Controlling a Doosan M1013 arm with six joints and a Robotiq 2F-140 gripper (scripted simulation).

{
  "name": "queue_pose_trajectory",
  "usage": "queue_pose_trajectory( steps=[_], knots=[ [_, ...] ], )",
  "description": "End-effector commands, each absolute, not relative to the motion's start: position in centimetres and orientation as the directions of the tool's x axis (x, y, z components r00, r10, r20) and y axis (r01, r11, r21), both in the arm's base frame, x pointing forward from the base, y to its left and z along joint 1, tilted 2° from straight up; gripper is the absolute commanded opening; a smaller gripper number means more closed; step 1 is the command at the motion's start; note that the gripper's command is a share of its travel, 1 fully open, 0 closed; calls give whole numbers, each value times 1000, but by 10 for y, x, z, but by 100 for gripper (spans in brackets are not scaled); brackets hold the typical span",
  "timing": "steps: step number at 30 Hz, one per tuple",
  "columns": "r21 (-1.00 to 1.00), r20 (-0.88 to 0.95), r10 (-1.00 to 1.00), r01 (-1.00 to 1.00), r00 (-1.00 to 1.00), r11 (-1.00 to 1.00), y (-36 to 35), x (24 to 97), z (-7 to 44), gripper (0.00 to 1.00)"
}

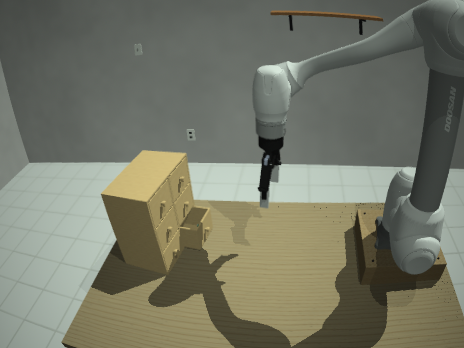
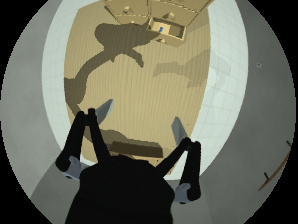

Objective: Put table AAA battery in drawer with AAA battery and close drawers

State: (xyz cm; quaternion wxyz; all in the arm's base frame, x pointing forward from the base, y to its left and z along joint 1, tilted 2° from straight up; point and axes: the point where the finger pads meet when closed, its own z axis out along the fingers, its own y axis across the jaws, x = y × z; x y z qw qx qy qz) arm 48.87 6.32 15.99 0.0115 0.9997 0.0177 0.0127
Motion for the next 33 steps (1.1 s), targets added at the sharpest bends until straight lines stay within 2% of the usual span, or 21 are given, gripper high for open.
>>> queue_pose_trajectory(
  steps=[1,5,7,16,33],
  knots=[
    [23,103,44,41,994,-999,62,493,154,100],
    [23,227,46,41,973,-999,63,504,143,100],
    [23,227,46,41,973,-999,63,504,143,100],
    [25,579,47,40,814,-999,62,535,111,100],
    [28,652,47,38,756,-999,61,542,102,100]
  ],
)
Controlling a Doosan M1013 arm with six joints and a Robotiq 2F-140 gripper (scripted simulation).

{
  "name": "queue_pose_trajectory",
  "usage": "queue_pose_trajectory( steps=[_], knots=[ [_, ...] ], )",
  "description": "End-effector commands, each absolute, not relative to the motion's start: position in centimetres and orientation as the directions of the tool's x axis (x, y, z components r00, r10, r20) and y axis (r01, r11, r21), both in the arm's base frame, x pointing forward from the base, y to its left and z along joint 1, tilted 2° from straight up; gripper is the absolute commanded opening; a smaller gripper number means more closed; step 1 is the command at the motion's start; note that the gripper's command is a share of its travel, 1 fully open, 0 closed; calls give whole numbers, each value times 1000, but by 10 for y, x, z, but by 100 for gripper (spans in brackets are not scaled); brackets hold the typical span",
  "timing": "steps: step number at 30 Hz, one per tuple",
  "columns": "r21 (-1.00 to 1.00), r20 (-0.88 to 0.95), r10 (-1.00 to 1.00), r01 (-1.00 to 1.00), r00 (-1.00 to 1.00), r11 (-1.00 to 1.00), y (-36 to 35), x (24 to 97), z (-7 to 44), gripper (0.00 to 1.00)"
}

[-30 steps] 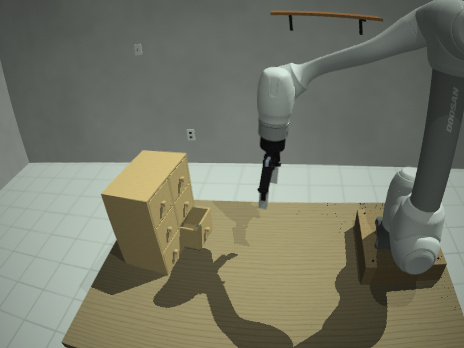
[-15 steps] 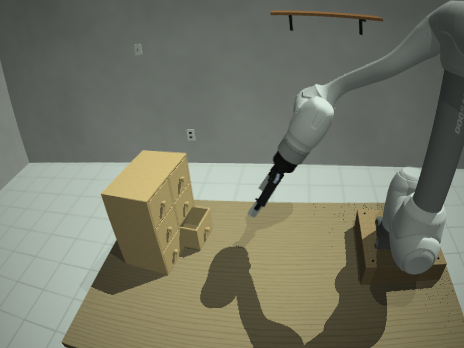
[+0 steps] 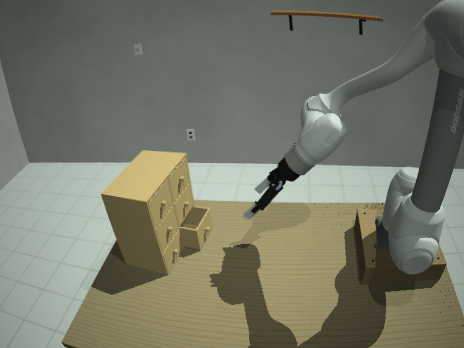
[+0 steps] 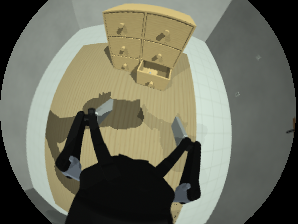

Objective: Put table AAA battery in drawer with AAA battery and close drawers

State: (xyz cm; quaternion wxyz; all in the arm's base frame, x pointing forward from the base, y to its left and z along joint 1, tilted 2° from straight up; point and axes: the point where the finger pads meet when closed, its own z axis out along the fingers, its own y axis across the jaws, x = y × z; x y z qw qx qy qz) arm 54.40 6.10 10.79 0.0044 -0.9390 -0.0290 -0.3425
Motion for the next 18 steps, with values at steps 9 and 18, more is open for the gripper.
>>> queue_pose_trajectory(
  steps=[9,18],
  knots=[
    [34,676,47,32,735,-999,59,545,99,100],
    [24,807,43,41,589,-999,63,562,84,100]
  ],
)
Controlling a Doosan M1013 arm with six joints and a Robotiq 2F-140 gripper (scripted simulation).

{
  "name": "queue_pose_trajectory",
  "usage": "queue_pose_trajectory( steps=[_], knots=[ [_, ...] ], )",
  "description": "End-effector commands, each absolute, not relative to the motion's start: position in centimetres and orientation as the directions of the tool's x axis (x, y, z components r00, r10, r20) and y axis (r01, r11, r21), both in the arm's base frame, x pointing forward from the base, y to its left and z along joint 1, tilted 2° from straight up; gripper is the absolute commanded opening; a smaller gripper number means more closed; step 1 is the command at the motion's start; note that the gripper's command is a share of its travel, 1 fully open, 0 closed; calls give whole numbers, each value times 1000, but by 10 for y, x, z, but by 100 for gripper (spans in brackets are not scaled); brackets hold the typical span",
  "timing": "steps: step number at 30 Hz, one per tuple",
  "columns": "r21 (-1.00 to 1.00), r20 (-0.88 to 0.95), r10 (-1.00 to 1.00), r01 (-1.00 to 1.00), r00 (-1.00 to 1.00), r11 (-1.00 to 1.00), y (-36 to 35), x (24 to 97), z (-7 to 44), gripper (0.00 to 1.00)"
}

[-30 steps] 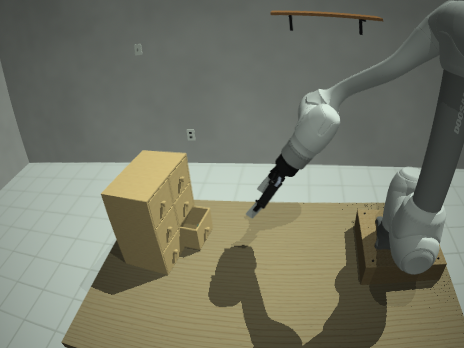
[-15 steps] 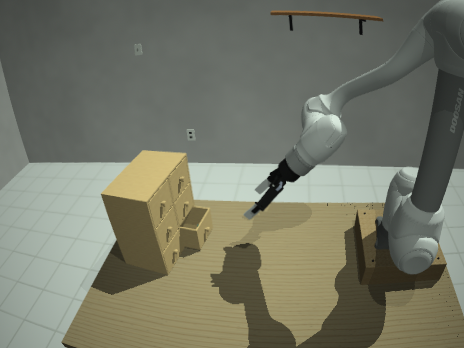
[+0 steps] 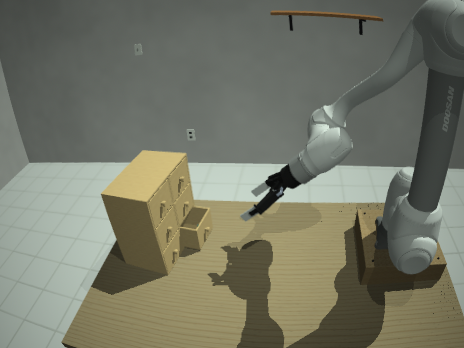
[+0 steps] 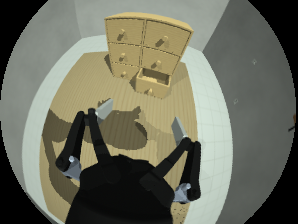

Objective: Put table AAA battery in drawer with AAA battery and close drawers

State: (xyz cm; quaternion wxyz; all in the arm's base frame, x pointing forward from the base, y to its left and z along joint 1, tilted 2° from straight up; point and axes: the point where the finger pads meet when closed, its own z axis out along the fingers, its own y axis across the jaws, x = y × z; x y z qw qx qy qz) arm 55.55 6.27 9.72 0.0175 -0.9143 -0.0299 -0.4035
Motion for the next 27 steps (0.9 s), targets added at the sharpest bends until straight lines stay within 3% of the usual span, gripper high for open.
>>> queue_pose_trajectory(
  steps=[1,14,26,27],
  knots=[
    [24,825,43,41,564,-999,63,564,81,100],
    [24,920,38,41,391,-999,64,580,65,100],
    [23,931,37,41,363,-999,64,583,62,100],
    [23,931,37,41,363,-999,64,583,62,0]
  ],
)
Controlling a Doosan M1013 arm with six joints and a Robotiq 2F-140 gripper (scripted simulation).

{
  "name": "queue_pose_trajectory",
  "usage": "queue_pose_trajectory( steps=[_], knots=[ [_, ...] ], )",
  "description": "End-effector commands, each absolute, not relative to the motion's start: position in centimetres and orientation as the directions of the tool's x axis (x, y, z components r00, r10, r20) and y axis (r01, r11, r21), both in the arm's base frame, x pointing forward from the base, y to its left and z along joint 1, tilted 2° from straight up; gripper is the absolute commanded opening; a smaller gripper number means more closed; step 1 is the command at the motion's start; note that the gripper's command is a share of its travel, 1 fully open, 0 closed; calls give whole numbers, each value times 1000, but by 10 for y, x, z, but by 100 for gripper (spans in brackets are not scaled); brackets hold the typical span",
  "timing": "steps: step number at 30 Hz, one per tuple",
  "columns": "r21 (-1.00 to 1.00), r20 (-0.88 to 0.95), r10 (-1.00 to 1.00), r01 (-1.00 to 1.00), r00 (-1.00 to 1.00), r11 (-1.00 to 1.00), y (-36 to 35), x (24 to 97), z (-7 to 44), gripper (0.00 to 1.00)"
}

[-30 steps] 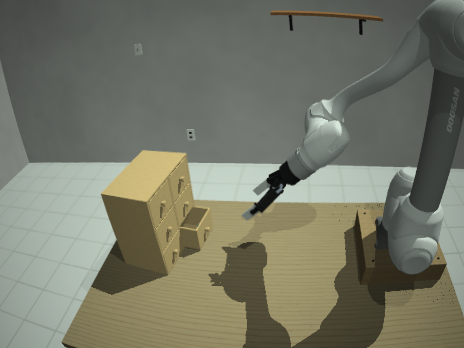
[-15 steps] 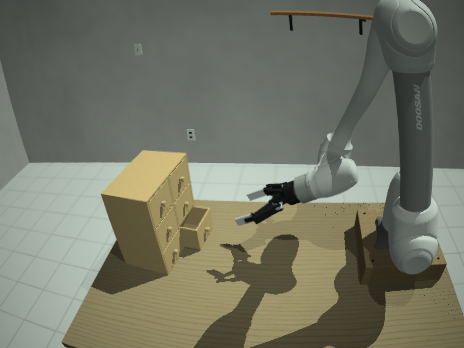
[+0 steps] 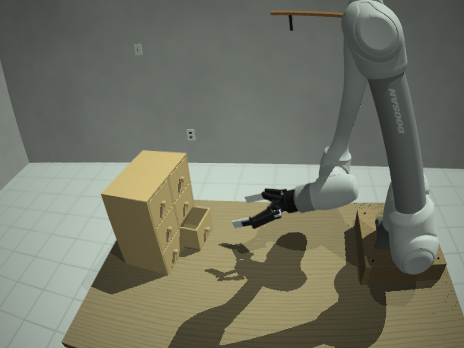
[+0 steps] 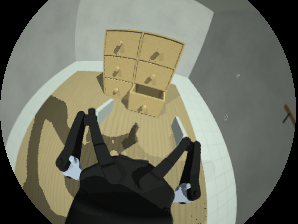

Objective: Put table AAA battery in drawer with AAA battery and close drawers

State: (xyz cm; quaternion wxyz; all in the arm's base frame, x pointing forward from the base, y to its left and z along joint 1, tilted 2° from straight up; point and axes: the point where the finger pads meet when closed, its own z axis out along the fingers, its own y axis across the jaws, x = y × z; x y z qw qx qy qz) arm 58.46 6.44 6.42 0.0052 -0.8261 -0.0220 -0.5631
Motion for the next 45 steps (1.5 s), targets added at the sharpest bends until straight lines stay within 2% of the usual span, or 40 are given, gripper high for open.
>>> queue_pose_trajectory(
  steps=[1,31,45],
  knots=[
    [23,931,37,41,363,-999,64,583,62,0],
    [23,931,37,41,363,-999,64,590,51,0],
    [23,931,37,41,363,-999,64,631,-13,0]
  ],
)
